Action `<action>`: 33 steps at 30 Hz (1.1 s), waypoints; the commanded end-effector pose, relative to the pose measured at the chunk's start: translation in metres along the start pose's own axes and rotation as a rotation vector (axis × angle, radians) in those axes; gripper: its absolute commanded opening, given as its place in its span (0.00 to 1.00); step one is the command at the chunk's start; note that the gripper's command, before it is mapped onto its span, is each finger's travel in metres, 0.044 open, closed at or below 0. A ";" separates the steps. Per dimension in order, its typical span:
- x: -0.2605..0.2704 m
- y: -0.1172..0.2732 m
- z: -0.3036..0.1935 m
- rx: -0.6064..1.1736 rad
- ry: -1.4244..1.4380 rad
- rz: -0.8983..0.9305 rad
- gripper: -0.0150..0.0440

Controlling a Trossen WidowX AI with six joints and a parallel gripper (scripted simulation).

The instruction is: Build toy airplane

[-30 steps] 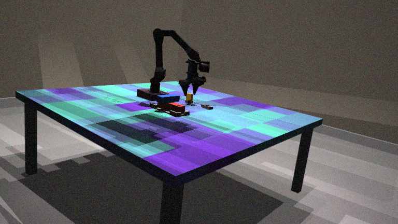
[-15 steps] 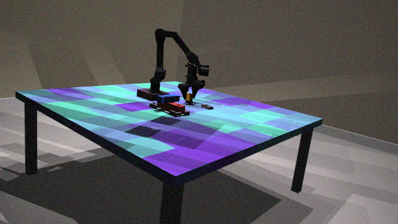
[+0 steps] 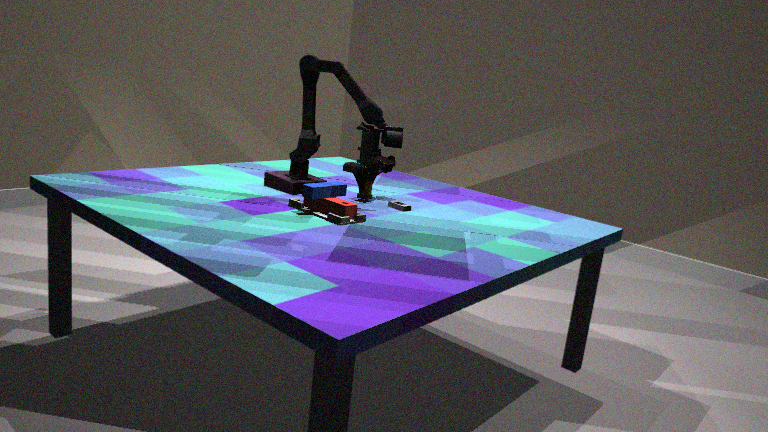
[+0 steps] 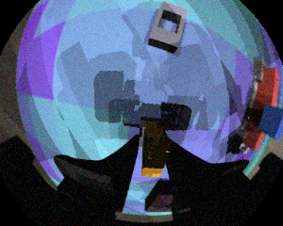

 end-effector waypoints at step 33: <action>0.003 0.060 0.008 0.008 0.010 -0.004 0.25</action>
Point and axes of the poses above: the point midway between the two fingers, 35 mm back from their tips, its own y axis back along the fingers, its own x axis across the jaws, z = x × y, the point moved 1 cm from there along y, back along the fingers, and after that the axes turned 6 degrees about y, right-handed, at the moved point
